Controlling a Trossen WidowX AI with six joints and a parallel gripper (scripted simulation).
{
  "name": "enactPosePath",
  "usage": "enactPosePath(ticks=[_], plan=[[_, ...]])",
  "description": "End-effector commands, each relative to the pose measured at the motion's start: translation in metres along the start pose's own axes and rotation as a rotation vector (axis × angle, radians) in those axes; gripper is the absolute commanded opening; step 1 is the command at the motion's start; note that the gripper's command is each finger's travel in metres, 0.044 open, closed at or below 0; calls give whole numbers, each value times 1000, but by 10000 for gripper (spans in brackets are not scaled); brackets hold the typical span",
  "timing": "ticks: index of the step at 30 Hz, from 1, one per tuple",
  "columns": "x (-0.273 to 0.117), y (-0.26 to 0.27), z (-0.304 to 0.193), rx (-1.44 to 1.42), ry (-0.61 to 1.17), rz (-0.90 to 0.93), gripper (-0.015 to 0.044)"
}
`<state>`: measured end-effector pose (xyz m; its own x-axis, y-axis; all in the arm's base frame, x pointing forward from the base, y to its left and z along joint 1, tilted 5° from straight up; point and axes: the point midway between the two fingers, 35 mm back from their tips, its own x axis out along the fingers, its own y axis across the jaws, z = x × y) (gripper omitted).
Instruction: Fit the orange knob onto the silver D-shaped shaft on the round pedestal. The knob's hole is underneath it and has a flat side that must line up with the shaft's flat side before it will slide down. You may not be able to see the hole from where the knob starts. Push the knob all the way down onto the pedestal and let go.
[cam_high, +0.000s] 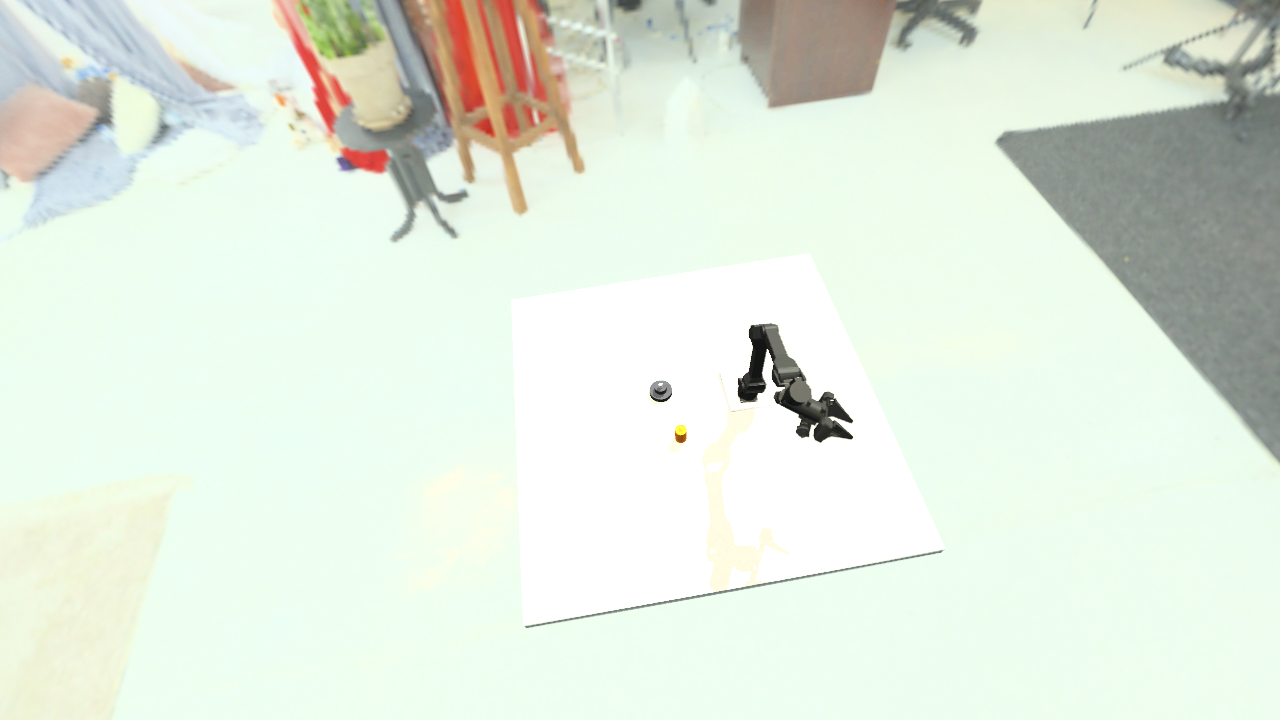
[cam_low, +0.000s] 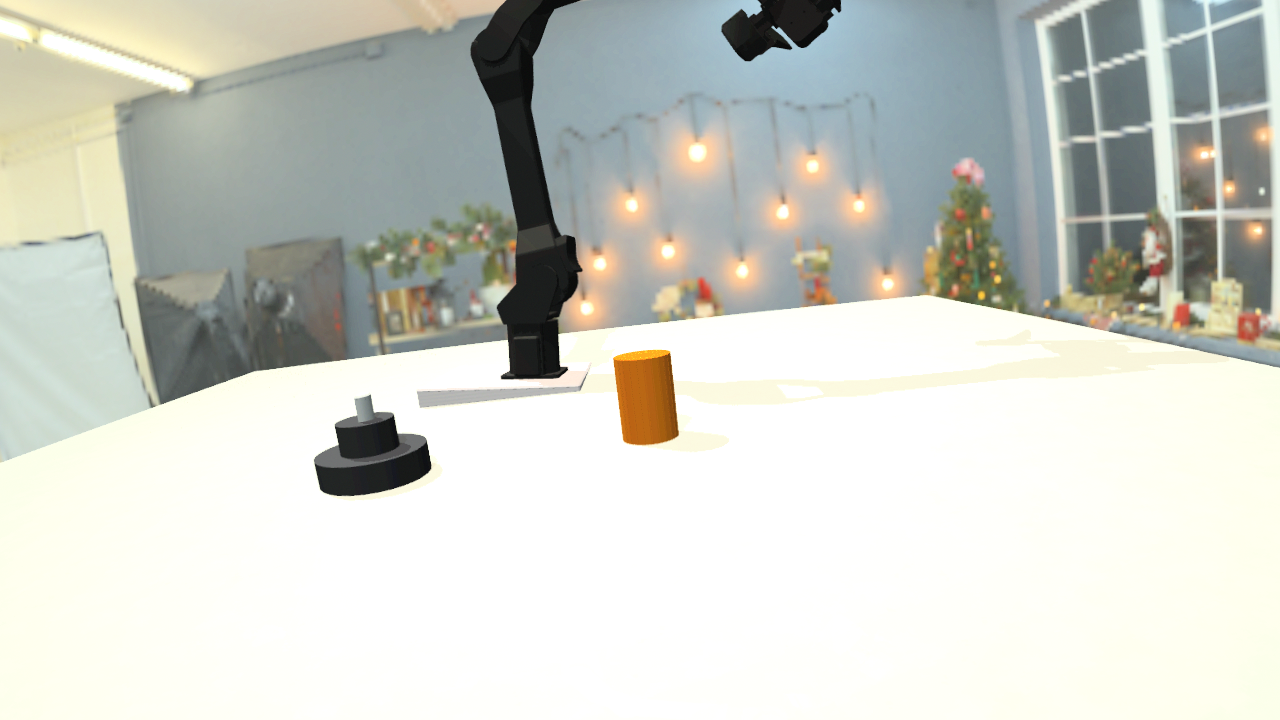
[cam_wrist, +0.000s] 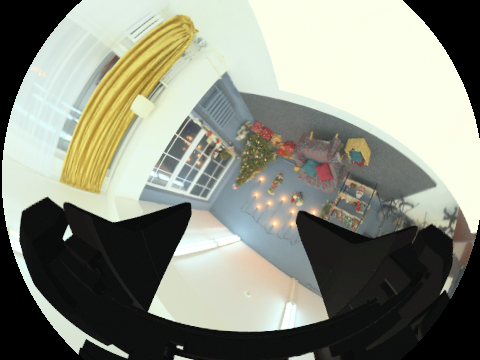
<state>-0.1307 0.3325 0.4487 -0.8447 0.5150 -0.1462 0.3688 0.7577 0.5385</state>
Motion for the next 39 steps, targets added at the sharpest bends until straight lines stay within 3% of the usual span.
enactPosePath(ticks=[1,10,22,31,39], plan=[[0,0,0,0,0,0,426],[-31,25,62,84,-205,147,440],[-145,39,206,261,-699,338,440],[-266,-15,292,560,-1100,375,440],[-360,-103,320,886,-1359,292,440]])
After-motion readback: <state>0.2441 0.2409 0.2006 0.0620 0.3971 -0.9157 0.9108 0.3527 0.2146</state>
